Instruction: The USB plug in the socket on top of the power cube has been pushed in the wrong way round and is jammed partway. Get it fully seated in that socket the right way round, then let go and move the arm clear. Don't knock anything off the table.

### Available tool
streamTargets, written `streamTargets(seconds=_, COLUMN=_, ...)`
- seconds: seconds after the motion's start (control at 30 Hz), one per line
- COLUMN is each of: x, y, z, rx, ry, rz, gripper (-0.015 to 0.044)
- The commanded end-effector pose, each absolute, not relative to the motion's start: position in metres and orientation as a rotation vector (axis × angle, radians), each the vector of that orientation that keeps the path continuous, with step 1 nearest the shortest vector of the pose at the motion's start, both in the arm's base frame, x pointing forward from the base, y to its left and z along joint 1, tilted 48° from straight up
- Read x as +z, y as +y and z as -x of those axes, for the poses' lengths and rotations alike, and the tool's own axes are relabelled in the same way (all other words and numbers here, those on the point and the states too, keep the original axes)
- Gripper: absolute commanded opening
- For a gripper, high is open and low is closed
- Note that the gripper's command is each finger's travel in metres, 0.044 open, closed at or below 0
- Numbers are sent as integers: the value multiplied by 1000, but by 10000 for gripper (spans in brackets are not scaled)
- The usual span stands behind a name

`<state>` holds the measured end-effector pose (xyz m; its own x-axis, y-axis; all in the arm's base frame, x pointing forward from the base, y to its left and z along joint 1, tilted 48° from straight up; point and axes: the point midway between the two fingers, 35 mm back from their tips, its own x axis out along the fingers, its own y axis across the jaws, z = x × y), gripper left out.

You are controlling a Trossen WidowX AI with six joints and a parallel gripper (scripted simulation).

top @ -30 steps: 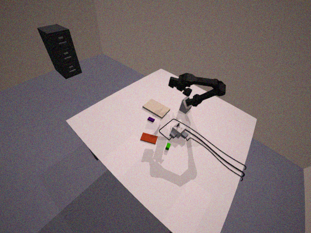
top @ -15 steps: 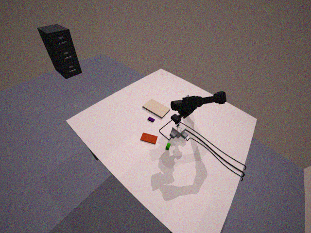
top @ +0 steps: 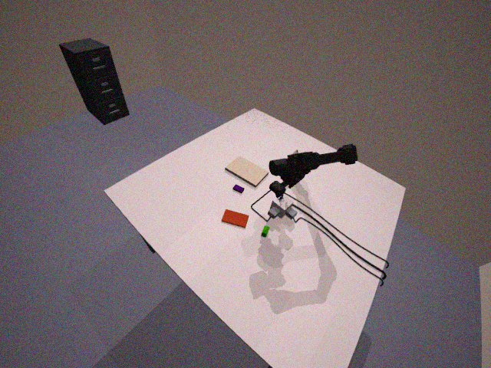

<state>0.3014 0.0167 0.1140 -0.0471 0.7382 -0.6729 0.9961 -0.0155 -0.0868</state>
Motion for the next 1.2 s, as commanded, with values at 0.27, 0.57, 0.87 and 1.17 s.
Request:
streamTargets(seconds=0.27, x=106, y=27, z=-299, rx=-792, ry=1841, rz=-1804, gripper=440)
streamTargets(seconds=0.57, x=100, y=34, z=-299, rx=-791, ry=1841, rz=-1804, gripper=440)
streamTargets(seconds=0.87, x=100, y=33, z=-300, rx=-789, ry=1836, rz=-1798, gripper=335)
streamTargets(seconds=1.17, x=100, y=33, z=-300, rx=-789, ry=1836, rz=-1798, gripper=99)
